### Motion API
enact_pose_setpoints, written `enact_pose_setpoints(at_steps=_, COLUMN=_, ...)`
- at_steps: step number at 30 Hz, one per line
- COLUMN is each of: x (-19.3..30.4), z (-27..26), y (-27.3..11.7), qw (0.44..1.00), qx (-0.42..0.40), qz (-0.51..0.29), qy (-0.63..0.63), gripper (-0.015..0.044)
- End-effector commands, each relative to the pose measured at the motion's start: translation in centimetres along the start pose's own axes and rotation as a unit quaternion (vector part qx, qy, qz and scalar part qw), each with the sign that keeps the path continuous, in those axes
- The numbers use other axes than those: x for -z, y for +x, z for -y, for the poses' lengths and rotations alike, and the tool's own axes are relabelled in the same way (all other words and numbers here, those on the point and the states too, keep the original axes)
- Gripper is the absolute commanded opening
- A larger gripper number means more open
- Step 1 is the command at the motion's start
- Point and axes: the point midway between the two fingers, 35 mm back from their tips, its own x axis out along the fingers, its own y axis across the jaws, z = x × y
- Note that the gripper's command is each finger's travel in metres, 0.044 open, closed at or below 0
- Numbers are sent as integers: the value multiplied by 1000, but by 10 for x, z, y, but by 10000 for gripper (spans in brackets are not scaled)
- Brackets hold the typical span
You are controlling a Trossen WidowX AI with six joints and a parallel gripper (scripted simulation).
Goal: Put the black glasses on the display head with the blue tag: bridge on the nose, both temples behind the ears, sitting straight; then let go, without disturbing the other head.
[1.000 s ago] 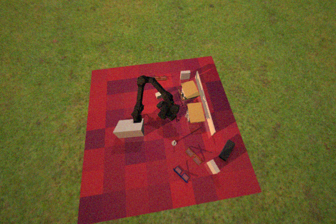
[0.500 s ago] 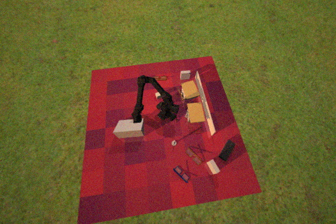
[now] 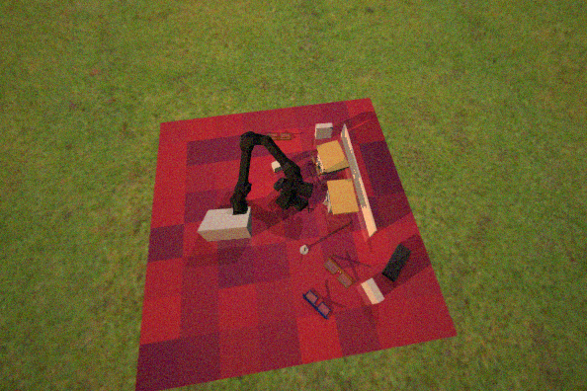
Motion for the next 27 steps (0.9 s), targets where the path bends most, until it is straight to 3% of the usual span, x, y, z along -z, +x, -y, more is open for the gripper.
enact_pose_setpoints(at_steps=1, x=0, z=0, y=0, qw=1000, qx=0, qz=0, qy=0, gripper=60)
enact_pose_setpoints(at_steps=10, x=0, z=0, y=0, qw=1000, qx=0, qz=0, qy=0, gripper=0)
enact_pose_setpoints(at_steps=17, x=0, z=0, y=-2, qw=1000, qx=0, qz=0, qy=0, gripper=0)
enact_pose_setpoints(at_steps=27, x=2, z=-5, y=-48, qw=1000, qx=-3, qz=2, qy=2, gripper=0)
